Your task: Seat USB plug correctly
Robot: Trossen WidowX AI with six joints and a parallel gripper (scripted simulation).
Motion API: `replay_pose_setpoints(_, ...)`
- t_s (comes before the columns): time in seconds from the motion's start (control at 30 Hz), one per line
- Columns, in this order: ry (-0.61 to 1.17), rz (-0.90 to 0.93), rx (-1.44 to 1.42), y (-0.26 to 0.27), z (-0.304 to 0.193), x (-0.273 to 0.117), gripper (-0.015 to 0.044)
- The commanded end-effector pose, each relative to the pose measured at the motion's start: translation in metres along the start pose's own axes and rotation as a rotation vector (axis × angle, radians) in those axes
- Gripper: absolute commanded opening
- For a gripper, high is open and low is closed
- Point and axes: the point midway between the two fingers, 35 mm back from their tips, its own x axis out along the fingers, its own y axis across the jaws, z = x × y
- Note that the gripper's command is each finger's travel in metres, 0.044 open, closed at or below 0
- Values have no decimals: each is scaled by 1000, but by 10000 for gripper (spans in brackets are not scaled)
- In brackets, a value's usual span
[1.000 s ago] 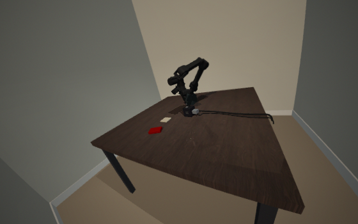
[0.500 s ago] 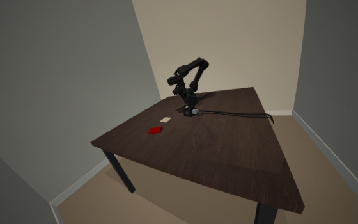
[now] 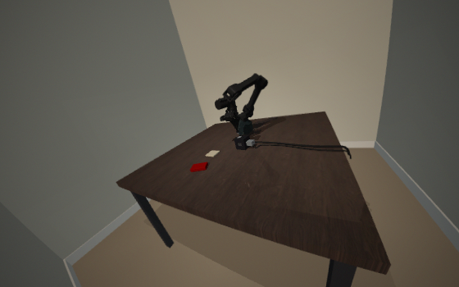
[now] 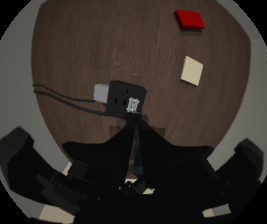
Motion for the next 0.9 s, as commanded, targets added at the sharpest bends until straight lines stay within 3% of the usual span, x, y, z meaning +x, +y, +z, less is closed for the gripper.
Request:
replay_pose_setpoints(0.0,2,1,-103,0,-1,0,0)
replay_pose_setpoints(0.87,2,1,-783,0,-1,0,0)
